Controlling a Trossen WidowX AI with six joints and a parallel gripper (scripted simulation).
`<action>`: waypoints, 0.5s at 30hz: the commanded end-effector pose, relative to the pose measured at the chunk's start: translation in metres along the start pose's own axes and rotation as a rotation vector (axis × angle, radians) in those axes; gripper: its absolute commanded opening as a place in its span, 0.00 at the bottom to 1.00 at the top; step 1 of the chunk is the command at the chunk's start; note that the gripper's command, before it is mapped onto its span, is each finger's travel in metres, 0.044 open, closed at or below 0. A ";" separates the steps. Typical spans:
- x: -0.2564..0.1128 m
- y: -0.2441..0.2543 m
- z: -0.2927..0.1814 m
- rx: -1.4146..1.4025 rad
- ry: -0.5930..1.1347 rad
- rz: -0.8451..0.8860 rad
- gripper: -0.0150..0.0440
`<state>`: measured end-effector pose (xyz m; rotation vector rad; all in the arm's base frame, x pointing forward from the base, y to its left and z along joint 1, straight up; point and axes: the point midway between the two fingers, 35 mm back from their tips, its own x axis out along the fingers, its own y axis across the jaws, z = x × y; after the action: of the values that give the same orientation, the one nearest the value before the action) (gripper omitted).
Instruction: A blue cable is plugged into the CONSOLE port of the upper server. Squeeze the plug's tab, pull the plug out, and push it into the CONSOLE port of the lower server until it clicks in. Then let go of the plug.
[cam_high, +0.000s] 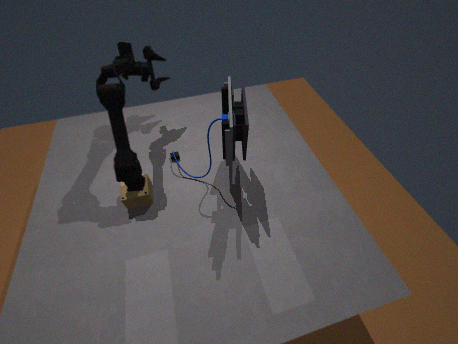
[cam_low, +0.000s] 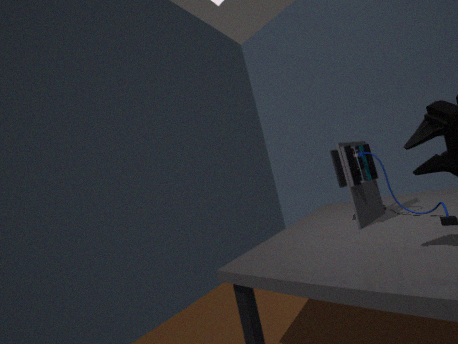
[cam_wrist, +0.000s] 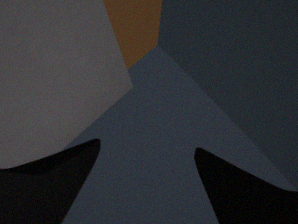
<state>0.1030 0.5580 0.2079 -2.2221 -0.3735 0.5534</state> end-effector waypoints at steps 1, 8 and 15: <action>0.001 0.000 -0.003 0.018 0.001 0.001 0.89; 0.033 0.014 -0.101 0.614 0.032 0.025 0.66; 0.043 0.041 -0.187 1.156 0.071 0.010 0.66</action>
<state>0.2024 0.4807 0.2678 -1.4922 -0.0895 0.5241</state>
